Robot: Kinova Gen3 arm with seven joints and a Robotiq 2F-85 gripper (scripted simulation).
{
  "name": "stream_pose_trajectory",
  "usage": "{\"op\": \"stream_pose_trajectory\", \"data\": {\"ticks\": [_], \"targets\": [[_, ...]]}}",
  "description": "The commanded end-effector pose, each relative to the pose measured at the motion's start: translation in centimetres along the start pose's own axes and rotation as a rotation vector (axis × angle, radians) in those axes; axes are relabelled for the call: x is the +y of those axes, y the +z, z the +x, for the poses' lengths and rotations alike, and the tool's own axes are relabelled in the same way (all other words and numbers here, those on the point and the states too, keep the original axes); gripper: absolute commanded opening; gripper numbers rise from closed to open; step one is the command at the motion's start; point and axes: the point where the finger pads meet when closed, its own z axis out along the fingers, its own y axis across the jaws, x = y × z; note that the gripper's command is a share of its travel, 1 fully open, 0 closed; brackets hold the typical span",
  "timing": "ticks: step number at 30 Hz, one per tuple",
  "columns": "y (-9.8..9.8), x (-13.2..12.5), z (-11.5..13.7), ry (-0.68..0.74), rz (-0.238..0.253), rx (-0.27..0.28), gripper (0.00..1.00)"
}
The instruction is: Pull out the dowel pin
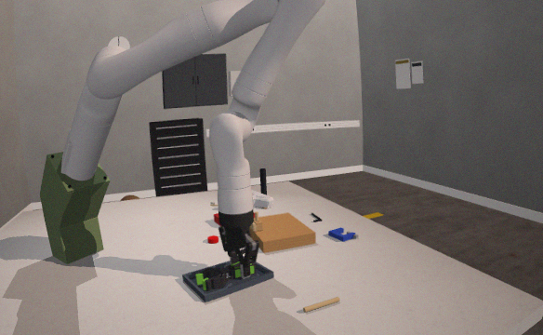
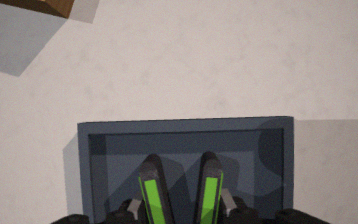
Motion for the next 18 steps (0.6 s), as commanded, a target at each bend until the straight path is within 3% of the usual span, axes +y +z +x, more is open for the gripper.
{"op": "stream_pose_trajectory", "data": {"ticks": [1,3,8,9,18], "targets": [[-0.05,-0.08,-0.11,-0.001,0.0,-0.004,0.46],[-0.06,-0.08,-0.12,-0.001,0.0,-0.004,0.4],[-0.2,-0.09,-0.13,-0.001,0.0,-0.004,0.4],[-0.2,-0.09,-0.13,-0.001,0.0,-0.004,0.34],[-0.35,-0.09,-0.13,-0.001,0.0,-0.004,0.32]]}}
